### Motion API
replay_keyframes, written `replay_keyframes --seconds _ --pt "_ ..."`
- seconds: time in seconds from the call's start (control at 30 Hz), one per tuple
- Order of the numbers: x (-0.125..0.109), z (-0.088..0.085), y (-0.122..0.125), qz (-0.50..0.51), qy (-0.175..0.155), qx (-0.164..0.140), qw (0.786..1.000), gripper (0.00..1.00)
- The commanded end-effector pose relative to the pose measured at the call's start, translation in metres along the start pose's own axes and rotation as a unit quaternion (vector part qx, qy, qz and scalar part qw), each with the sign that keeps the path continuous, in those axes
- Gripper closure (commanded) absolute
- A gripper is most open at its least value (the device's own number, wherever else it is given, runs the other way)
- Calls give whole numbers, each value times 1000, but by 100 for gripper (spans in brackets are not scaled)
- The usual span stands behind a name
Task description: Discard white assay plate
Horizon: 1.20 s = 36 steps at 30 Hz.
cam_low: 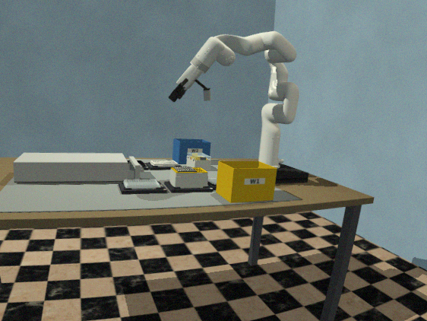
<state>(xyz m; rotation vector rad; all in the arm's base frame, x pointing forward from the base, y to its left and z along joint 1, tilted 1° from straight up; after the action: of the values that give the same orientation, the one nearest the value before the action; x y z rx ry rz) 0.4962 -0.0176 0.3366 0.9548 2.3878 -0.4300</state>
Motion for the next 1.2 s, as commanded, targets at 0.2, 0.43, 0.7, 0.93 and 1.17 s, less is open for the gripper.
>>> replay_keyframes --seconds 0.2,0.43,0.7,0.93,1.17 --pt "-1 -1 0 1 -1 -1 1000 0" --pt "-1 -1 0 1 -1 -1 1000 0" --pt "2 6 -9 82 17 4 996 0" --pt "6 14 -17 194 42 17 980 0" --pt "11 22 -26 272 59 29 960 0"
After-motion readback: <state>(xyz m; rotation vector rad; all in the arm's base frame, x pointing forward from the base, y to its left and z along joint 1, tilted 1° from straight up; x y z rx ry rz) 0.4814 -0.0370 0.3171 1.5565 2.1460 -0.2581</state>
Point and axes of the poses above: the point where the finger pads meet when closed, its own z axis out along the fingers, its own y axis across the jaws, x = y × z, the point moved 5 cm from there along -z, back along the fingers, and after that the axes turned 7 degrees about z, right-handed, at the moved point
